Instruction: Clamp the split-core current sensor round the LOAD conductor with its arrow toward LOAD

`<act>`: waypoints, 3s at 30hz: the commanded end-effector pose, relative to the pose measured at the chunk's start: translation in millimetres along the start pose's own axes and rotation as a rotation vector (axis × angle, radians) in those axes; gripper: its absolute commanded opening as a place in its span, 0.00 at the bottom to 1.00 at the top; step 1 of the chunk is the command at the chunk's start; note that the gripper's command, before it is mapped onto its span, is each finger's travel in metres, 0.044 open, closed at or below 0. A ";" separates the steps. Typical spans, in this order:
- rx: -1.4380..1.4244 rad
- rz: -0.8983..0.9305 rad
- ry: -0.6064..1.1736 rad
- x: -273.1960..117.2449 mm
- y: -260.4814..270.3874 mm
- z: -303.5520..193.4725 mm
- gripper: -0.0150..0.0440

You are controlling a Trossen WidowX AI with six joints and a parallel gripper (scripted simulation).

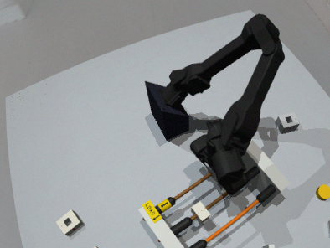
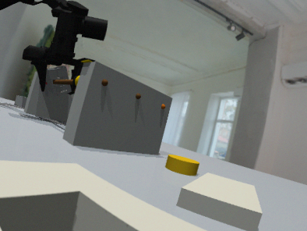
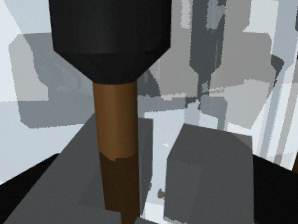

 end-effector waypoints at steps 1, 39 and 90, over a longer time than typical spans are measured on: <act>-0.006 0.057 0.008 -4.1 -6.8 -1.0 0.25; -0.002 0.173 0.016 -6.7 -3.7 0.0 0.25; -0.001 0.169 0.015 -6.2 -3.7 0.5 0.80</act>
Point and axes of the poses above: the point midway between the two fingers, 35 mm back from their tips, its own x axis out along the fingers, its own y axis across the jaws, z = x × y, the point moved 8 cm from there along -x, back along the fingers, and after that the axes turned 6 degrees about x, right-handed, at the moved point
